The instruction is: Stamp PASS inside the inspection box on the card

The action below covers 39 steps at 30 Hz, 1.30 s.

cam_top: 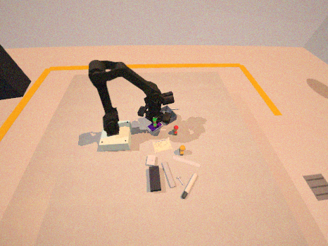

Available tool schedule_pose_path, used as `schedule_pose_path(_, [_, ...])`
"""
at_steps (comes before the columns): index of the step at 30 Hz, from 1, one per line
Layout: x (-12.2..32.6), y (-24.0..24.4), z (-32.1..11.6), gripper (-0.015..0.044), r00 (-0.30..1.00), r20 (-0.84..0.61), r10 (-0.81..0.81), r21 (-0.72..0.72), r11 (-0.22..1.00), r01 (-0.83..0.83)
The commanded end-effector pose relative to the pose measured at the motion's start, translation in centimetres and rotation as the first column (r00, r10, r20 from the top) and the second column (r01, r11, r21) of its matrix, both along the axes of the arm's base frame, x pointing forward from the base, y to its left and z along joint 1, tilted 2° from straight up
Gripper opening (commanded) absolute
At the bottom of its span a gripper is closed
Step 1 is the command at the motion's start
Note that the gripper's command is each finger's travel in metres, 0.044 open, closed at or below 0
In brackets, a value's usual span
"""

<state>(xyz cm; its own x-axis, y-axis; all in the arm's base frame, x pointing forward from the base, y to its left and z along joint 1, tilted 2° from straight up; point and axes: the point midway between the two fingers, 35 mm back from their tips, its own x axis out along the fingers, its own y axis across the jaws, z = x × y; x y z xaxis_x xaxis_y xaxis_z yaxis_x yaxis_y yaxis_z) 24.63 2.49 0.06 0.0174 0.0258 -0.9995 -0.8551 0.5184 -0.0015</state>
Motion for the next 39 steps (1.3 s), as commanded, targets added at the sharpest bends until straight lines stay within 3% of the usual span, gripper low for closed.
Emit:
schedule_pose_path(1, [-0.10,-0.02,-0.43,0.0000,1.000,-0.006,-0.005,-0.002,1.000,0.005])
schedule_pose_path(39, [-0.12,0.00,-1.10,0.0000,1.000,-0.005,0.001,-0.002,1.000,-0.001])
